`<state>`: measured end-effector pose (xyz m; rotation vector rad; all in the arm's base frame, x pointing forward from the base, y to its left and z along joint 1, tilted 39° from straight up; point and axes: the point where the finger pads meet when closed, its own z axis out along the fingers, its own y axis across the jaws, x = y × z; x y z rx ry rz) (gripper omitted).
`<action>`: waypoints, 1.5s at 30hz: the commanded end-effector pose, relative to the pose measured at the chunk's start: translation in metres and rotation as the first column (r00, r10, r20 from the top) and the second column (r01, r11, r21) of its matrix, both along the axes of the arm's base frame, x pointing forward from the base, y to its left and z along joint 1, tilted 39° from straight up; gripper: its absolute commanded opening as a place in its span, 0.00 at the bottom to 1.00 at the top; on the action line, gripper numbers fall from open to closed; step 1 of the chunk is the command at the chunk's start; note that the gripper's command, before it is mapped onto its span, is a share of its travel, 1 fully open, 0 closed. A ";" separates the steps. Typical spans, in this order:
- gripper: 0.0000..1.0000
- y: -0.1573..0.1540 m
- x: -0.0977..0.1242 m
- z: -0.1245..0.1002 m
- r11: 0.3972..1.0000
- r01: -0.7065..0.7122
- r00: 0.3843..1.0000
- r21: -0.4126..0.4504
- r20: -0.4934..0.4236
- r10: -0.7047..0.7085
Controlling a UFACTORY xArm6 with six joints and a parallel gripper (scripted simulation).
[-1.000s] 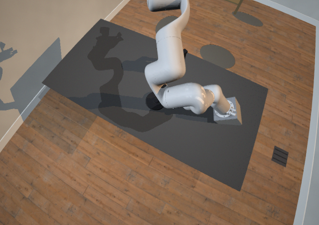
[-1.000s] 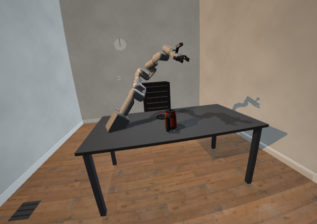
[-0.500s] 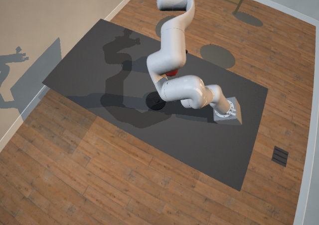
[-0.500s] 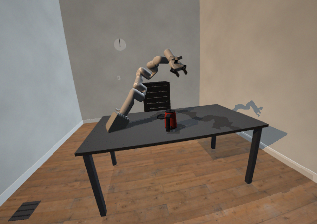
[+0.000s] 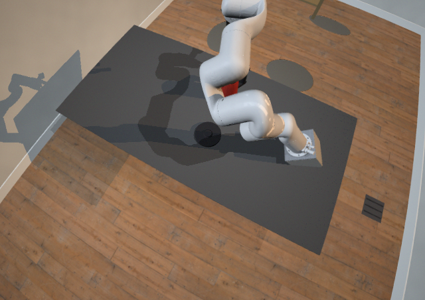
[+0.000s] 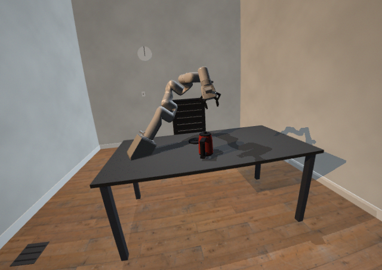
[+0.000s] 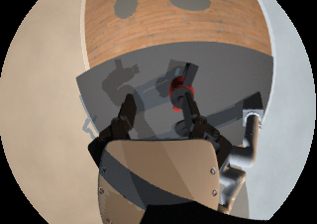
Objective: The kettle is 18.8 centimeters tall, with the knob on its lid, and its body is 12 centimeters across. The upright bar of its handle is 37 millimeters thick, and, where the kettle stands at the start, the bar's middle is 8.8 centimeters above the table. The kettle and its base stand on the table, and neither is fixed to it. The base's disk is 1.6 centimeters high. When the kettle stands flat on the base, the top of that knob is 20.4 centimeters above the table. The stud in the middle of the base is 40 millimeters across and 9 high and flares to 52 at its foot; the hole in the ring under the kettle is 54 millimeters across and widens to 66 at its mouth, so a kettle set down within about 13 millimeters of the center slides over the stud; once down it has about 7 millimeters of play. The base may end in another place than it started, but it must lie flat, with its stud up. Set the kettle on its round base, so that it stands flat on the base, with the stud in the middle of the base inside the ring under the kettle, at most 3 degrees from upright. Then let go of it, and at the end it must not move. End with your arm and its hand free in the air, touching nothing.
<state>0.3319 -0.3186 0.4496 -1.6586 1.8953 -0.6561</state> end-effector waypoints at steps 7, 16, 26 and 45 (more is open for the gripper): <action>0.81 0.028 -0.002 -0.067 0.967 0.006 0.995 0.253 -0.098 0.020; 0.81 0.048 -0.006 -0.099 0.922 0.023 0.987 0.387 -0.155 0.041; 0.81 0.054 -0.008 -0.106 0.908 0.029 0.985 0.418 -0.168 0.047; 0.81 0.054 -0.008 -0.107 0.908 0.029 0.985 0.419 -0.169 0.047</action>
